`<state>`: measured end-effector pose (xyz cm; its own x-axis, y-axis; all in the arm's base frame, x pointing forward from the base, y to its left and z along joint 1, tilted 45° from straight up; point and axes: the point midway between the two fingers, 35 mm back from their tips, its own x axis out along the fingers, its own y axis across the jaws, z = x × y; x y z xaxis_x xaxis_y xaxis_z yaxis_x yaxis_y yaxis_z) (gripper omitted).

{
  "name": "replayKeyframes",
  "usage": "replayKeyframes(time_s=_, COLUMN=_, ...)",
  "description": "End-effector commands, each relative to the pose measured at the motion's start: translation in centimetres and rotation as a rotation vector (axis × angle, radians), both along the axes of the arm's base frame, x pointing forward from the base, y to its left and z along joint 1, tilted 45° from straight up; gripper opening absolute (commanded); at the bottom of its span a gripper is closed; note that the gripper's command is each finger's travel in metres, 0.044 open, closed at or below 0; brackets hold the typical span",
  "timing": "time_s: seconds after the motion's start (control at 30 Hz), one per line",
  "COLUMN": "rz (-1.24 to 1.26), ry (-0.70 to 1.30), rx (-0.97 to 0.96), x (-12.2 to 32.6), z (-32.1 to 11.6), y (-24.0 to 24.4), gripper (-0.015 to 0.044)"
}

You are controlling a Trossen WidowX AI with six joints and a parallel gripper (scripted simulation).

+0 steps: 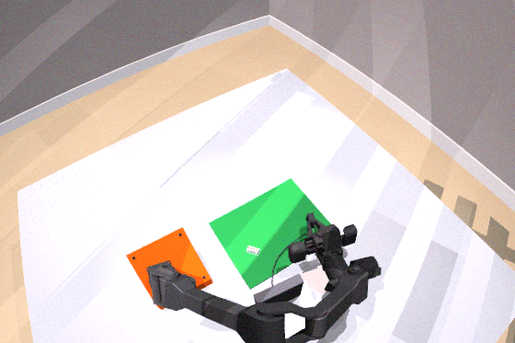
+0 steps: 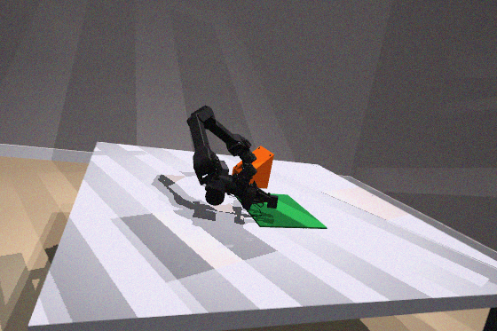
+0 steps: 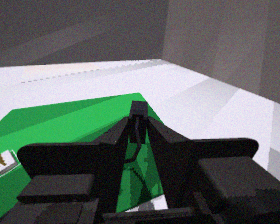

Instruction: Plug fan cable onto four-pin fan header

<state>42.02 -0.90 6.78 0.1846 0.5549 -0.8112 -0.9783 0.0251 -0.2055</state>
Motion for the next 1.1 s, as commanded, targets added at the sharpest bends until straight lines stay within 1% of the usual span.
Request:
replayKeyframes(time_s=0.0, rz=0.005, ry=-0.005, rx=0.004, x=0.1, z=-0.2, y=-0.2, gripper=0.0000)
replayKeyframes(time_s=1.07, rz=0.005, ry=-0.005, rx=0.003, x=0.5, z=-2.2, y=-2.2, gripper=0.0000)
